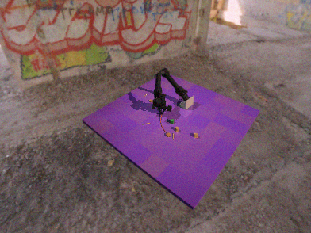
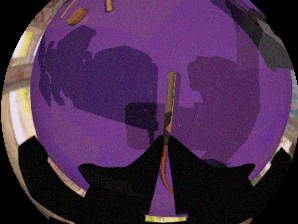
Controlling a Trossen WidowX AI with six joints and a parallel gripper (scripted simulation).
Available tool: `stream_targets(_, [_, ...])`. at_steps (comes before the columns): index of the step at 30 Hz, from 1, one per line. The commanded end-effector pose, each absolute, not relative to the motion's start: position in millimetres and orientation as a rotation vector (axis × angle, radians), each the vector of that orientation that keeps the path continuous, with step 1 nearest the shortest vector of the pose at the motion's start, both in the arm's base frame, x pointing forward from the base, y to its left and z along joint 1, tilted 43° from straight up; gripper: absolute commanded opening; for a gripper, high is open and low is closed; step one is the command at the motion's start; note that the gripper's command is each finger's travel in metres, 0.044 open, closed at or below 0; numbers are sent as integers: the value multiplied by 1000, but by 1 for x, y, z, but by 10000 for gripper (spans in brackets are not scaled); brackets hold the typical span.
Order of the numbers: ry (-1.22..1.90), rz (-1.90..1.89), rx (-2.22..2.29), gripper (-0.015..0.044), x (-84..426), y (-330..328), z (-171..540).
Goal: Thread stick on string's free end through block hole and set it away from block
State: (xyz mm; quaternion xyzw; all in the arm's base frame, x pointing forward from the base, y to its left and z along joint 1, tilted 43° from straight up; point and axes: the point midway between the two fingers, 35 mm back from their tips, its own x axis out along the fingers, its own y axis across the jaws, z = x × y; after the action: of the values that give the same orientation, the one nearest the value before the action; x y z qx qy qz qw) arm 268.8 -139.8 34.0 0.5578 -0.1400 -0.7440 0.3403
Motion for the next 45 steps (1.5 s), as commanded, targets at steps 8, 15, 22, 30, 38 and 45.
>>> stream_targets(8, [-369,-1933,1465,0,274,-131,45])
stream_targets(15, [-369,-1933,1465,0,275,-124,51])
stream_targets(22, [-369,-1934,1465,0,276,-118,58])
stream_targets(30, [-369,-1934,1465,0,277,-112,66])
stream_targets(38, [-363,-1935,1453,0,275,-110,67])
stream_targets(45, [-358,-1936,1450,0,275,-110,67])
